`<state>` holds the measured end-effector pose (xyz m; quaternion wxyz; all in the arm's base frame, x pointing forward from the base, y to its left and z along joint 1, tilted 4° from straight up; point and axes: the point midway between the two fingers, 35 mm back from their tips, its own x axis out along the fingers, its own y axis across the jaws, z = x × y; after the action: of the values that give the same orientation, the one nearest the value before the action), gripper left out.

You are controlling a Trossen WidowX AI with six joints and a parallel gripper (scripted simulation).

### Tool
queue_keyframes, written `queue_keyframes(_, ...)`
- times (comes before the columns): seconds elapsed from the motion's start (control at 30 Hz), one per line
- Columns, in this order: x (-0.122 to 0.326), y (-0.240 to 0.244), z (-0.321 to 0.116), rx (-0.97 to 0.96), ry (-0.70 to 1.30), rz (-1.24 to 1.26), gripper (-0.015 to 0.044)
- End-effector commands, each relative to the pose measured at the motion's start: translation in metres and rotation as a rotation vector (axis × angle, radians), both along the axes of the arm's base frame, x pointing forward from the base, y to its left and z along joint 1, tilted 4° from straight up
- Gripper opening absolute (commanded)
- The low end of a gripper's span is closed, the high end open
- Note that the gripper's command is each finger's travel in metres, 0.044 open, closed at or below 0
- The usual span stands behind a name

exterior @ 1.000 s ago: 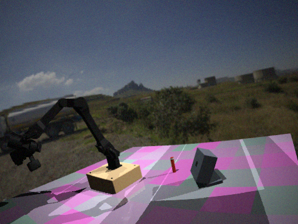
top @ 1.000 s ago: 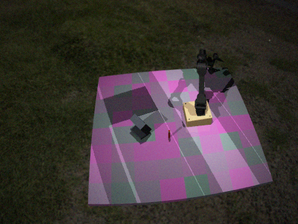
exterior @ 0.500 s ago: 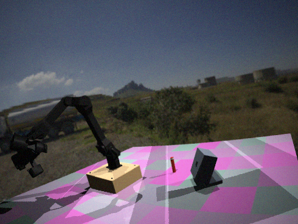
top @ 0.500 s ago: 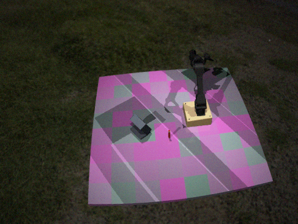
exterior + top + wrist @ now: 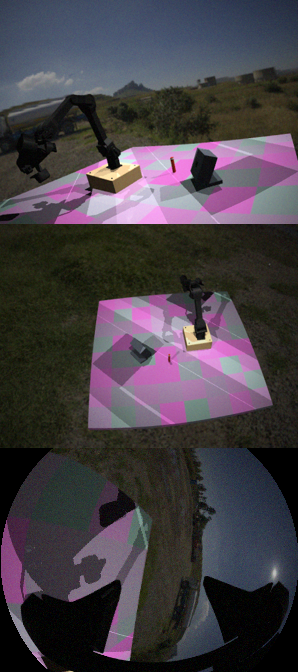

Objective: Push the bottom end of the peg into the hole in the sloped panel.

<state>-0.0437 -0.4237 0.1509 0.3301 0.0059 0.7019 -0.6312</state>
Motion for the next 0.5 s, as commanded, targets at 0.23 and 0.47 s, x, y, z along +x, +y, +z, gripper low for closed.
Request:
queue_keyframes(0.23, 0.056, 0.006, -0.007, 0.001, -0.07, 0.126, 0.044)
queue_keyframes(0.47, 0.094, 0.013, -0.011, -0.001, -0.124, 0.207, 0.044)
